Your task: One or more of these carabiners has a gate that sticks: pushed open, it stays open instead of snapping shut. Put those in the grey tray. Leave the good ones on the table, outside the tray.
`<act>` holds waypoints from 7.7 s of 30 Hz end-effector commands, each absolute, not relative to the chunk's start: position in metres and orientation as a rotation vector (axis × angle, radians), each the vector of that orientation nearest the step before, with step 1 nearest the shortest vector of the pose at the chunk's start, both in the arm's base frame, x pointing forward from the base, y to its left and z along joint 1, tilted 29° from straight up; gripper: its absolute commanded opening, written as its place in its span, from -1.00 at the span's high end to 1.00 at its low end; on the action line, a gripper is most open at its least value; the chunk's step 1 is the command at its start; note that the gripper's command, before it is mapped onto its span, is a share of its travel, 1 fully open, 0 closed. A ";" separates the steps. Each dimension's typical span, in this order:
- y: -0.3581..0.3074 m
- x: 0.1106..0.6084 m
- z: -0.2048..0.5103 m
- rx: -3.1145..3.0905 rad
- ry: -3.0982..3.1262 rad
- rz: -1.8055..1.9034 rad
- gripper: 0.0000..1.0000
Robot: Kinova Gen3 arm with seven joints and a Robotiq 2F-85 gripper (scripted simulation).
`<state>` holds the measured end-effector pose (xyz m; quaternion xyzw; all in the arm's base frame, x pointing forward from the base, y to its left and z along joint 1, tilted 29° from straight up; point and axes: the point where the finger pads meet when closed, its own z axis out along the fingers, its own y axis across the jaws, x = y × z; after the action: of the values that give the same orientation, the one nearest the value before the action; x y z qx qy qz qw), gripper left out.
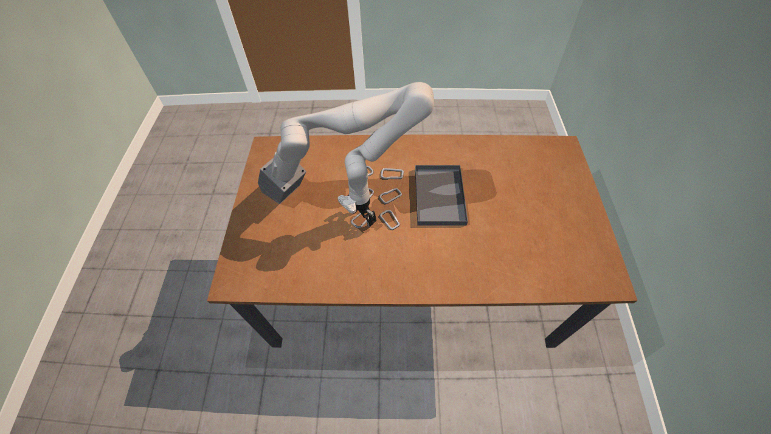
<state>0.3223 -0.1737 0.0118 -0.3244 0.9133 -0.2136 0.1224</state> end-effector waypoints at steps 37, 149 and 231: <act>-0.174 0.323 0.014 -0.943 2.663 -0.625 -0.50; -0.174 0.323 0.017 -0.942 2.663 -0.625 -0.14; -0.174 0.323 0.018 -0.940 2.663 -0.624 -0.06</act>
<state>0.3226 -0.1737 0.0180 -0.3224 0.9138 -0.2139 0.1239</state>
